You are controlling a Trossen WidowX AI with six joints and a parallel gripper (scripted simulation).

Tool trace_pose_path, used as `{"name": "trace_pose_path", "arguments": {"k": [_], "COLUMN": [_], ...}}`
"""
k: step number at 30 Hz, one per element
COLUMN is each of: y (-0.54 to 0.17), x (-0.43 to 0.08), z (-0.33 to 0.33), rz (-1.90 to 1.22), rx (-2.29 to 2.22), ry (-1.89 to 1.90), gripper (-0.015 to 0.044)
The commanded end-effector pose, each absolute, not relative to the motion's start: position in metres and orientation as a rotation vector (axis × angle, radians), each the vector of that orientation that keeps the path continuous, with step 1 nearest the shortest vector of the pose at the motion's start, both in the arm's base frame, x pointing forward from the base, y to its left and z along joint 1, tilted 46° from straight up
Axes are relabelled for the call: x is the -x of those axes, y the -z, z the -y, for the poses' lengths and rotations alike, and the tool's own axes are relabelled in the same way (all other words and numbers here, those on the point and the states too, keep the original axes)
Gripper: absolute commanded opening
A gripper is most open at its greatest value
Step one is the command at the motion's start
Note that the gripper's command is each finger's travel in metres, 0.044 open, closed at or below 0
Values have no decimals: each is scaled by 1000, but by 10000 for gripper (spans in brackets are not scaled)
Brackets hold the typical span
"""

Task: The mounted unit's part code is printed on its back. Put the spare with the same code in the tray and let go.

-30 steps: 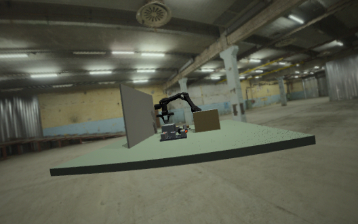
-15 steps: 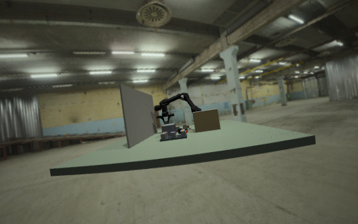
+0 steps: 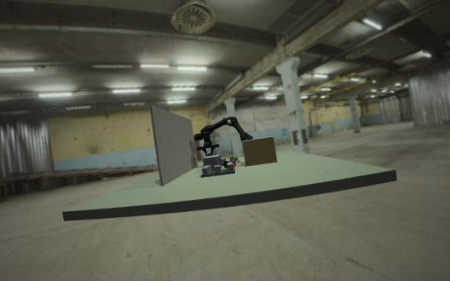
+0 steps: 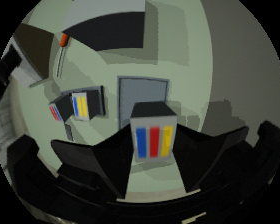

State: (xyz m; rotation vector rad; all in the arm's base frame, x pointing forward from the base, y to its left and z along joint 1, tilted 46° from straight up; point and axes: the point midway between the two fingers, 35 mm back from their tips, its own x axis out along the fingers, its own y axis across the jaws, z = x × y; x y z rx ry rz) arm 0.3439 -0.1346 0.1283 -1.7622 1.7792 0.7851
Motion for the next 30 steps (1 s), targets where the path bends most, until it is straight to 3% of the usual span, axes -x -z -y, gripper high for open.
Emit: {"name": "trace_pose_path", "arguments": {"k": [1, 30], "y": [-127, -110], "x": [-343, -339], "z": [139, 157], "rz": [-1783, -1786], "rx": [1766, 1768], "ry": [-783, -779], "gripper": [0, 0]}}
